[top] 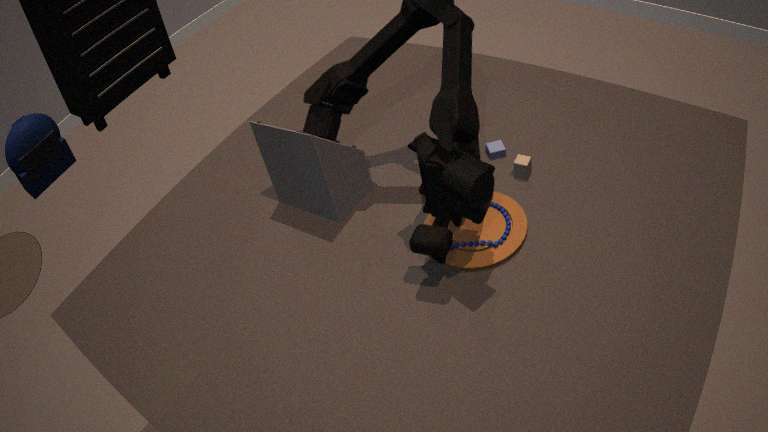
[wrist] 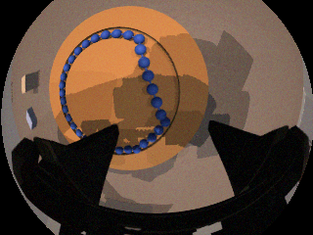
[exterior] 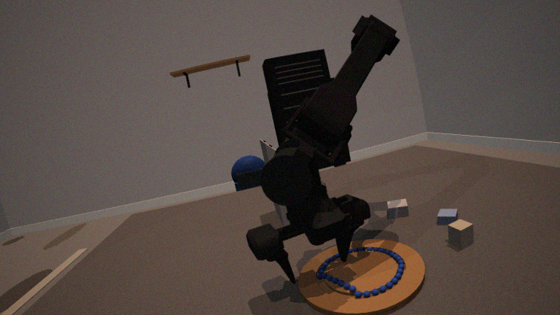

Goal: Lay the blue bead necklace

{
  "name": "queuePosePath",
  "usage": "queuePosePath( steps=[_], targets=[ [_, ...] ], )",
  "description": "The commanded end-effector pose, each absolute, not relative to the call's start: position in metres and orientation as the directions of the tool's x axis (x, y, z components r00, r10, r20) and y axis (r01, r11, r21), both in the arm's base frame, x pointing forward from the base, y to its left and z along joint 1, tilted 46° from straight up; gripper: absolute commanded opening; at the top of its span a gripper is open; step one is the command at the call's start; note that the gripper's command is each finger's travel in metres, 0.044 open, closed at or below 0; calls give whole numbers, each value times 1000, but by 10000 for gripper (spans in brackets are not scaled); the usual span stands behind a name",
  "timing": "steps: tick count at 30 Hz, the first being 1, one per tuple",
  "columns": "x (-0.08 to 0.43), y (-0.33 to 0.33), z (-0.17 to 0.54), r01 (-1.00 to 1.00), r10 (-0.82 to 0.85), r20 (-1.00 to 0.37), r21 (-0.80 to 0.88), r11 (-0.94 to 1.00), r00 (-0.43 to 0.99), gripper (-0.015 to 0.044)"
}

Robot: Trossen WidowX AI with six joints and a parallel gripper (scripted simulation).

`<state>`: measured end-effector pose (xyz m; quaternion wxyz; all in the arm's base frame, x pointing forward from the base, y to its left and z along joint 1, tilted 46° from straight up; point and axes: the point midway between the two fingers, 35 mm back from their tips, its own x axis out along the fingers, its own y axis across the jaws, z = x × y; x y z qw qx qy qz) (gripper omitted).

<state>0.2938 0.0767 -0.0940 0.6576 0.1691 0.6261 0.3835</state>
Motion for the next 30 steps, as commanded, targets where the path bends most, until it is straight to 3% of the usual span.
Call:
queuePosePath(
  steps=[1,14,26,30],
  targets=[
    [294,75,-92,-294,716,-694,701,650,-75,440],
    [294,75,-92,-294,716,-694,701,650,-75,440],
    [358,82,-47,-443,716,-694,666,601,-73,125],
    [358,85,-49,-445,716,-694,665,600,-73,120]
  ],
)
